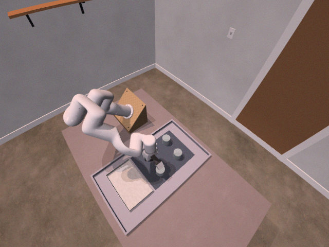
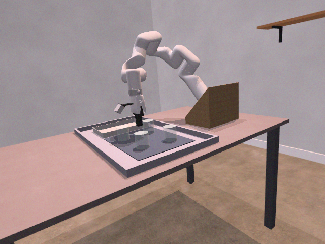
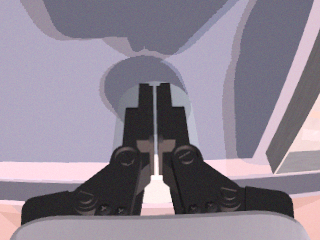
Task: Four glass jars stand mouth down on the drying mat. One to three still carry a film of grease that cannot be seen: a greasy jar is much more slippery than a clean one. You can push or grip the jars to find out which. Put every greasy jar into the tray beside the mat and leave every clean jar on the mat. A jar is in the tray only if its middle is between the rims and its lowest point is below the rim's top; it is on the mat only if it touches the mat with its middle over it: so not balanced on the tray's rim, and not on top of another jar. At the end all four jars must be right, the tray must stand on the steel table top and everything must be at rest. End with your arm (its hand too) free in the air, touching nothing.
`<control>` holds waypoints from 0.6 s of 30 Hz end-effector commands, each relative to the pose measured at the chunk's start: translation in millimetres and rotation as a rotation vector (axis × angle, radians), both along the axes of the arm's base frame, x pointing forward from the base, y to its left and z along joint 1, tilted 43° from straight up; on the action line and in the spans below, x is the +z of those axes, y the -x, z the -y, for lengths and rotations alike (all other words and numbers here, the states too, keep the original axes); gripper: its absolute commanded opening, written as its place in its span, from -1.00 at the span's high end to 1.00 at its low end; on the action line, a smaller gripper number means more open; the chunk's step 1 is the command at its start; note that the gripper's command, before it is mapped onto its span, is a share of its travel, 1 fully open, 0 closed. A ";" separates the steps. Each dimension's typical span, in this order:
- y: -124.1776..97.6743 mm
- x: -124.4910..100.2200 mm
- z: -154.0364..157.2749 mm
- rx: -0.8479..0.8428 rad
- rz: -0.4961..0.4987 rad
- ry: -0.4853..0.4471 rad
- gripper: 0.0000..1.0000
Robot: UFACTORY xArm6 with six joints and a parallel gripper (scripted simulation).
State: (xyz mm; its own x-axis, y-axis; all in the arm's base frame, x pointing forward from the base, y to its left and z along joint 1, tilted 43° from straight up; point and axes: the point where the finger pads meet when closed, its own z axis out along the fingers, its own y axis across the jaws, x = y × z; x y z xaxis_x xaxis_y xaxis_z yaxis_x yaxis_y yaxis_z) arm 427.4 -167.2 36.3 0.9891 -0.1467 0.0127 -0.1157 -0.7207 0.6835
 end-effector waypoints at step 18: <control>1.1 0.9 -0.9 0.002 0.003 0.000 1.00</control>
